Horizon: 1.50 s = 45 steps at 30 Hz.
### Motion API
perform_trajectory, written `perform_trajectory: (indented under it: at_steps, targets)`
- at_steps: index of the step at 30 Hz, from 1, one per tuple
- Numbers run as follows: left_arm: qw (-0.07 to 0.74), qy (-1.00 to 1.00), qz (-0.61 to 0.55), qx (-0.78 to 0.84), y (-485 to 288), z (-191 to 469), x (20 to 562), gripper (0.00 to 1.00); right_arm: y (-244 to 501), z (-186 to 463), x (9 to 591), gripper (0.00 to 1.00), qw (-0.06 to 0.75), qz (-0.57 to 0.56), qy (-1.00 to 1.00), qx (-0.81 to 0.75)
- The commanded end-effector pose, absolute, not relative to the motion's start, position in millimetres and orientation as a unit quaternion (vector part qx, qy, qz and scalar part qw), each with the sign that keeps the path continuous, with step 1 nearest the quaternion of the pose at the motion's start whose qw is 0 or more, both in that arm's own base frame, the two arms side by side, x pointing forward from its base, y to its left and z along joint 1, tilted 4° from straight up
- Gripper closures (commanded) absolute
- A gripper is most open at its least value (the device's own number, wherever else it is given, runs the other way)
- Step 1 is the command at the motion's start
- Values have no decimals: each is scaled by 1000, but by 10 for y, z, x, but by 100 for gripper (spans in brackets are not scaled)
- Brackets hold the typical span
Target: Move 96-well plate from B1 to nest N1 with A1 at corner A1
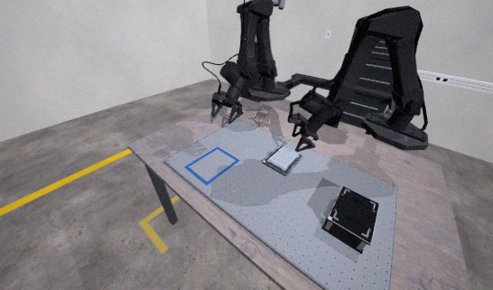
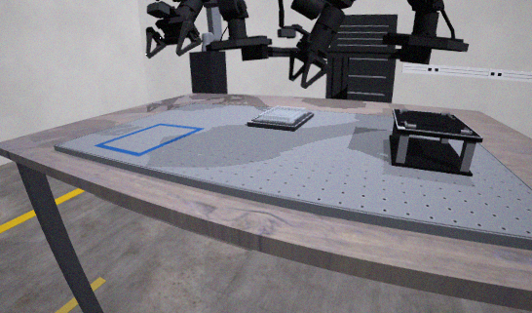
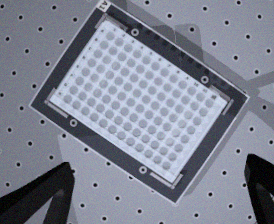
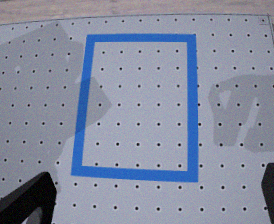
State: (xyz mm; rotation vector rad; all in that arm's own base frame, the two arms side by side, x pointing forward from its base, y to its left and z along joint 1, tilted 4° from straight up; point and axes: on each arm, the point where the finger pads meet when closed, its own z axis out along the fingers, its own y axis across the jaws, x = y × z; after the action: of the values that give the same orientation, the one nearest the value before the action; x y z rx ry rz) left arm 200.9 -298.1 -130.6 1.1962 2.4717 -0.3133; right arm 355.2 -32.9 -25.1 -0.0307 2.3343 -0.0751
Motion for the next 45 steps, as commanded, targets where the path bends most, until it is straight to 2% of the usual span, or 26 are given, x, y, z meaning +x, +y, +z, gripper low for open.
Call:
perform_trajectory:
  at_steps: [1,11,18,32,45]
  targets:
    - [214,870,-130,425,-3151,-1172,2119,0,-340,-240,3549,0,400,-27,916,-13]
    - [192,889,-108,402,-3027,-1239,2082,0,-337,-208,3583,0,402,-29,915,-12]
    - [118,955,-44,267,-2908,-1381,2037,0,-337,-208,3583,0,402,-29,915,-12]
    - [35,997,17,72,-3055,-1441,2155,0,-337,-208,3583,0,402,-29,915,-12]
    - [10,999,30,-10,-3253,-1488,2322,0,-337,-208,3583,0,402,-29,915,-12]
